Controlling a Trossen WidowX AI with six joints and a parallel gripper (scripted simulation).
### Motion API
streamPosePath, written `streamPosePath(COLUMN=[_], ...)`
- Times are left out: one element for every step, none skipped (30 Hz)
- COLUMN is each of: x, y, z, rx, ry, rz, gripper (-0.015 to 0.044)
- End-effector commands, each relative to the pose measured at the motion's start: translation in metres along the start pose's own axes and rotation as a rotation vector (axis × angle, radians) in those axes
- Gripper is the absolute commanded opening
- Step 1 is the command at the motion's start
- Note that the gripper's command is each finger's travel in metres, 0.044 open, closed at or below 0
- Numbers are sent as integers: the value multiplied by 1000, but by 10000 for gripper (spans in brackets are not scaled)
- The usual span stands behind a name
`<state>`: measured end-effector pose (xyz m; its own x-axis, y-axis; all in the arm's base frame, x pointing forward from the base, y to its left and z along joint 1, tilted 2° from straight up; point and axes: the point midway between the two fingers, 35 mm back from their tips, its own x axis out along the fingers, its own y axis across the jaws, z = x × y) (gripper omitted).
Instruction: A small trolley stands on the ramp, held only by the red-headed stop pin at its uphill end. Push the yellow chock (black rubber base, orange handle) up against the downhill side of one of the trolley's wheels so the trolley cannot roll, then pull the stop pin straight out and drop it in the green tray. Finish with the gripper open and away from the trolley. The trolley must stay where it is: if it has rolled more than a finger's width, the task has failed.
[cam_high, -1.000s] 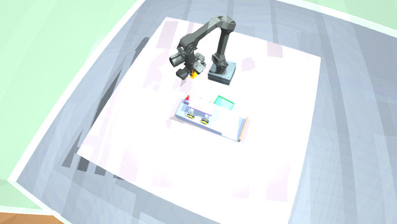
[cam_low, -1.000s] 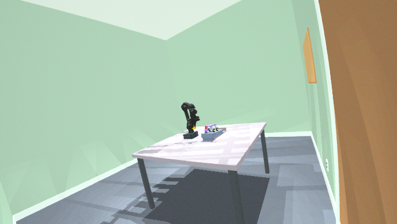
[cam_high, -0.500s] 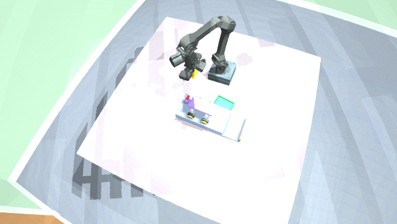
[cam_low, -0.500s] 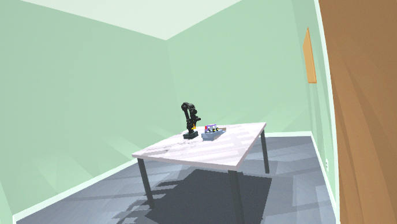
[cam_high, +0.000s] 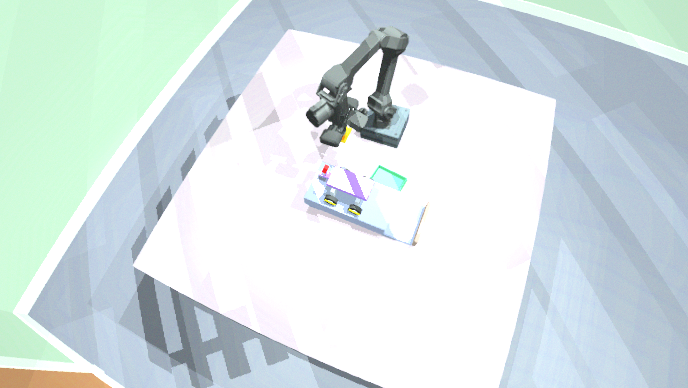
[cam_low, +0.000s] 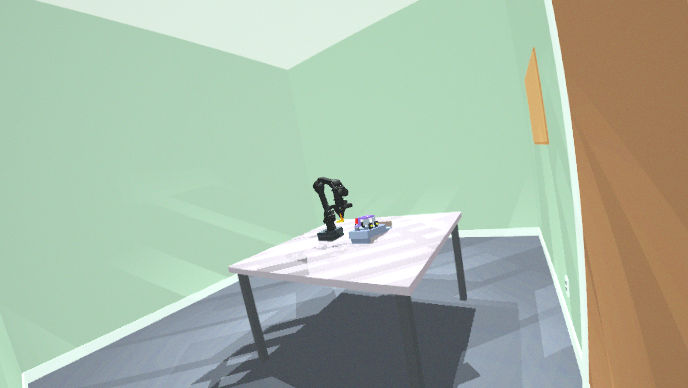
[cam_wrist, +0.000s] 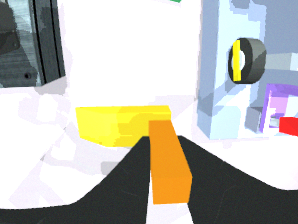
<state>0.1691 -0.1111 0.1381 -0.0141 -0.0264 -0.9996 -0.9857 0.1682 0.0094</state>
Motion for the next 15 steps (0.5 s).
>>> streamPosePath(x=[1, 1, 2, 2, 2, 2, 2, 2, 3, 3, 3, 3, 3, 3, 4], y=[-3, -4, -5, -6, -7, -8, -9, -10, -11, -11, -12, -13, -14, -15, -16], z=[14, 17, 20, 23, 26, 29, 32, 36, 39, 42, 45, 48, 51, 54, 57], rx=[5, 5, 5, 5, 5, 5, 5, 5, 5, 5, 5, 5, 5, 5, 5], ry=[-1, -1, -2, -2, -2, -3, -3, -3, -4, -4, -4, -5, -5, -5, -6], rz=[1, 1, 1, 0, 0, 0, 0, 0, 0, 0, 0, 0, 0, 0, 0], gripper=[0, 0, 0, 0, 0, 0, 0, 0, 0, 0, 0, 0, 0, 0, 0])
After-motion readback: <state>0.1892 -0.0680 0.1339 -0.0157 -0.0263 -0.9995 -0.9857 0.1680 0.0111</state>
